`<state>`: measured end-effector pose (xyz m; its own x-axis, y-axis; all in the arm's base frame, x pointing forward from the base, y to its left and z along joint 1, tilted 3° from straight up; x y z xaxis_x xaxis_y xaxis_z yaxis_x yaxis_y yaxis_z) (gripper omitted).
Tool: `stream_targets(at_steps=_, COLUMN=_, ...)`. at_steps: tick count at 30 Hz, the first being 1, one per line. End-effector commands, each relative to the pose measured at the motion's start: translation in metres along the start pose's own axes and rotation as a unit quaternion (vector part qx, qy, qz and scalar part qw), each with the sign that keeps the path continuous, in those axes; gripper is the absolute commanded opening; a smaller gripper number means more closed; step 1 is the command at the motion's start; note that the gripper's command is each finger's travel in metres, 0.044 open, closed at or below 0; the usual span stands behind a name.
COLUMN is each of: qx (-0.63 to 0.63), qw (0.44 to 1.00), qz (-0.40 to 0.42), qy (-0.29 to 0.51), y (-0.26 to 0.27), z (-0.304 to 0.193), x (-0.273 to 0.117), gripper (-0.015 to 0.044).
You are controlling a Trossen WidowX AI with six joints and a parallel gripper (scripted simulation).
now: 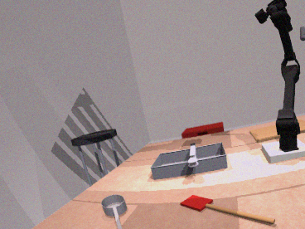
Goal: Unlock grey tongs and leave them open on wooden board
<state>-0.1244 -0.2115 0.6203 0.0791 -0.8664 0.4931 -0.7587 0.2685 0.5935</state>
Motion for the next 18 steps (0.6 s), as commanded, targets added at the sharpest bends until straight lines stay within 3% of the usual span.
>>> stream_targets(at_steps=1, qx=-0.031, qw=0.998, qz=0.041, qy=0.036, y=0.007, z=-0.029, x=-0.016, gripper=0.0260)
stream_targets(at_steps=6, qx=-0.054, qw=0.994, qz=0.068, qy=0.059, y=0.012, z=-0.049, x=-0.029, gripper=0.0260)
stream_targets(at_steps=18, qx=-0.158, qw=0.954, qz=0.181, qy=0.180, y=0.004, z=-0.149, x=-0.097, gripper=0.0260)
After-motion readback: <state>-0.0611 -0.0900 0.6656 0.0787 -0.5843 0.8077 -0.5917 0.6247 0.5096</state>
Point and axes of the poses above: the point midway between the two fingers, 35 mm back from their tips, its own x axis out along the fingers, its own y axis across the jaws, z = x × y, the point moved 10 cm from there along -x, back along the fingers, and after that the axes turned 12 degrees about -x, right-handed, at the moved point
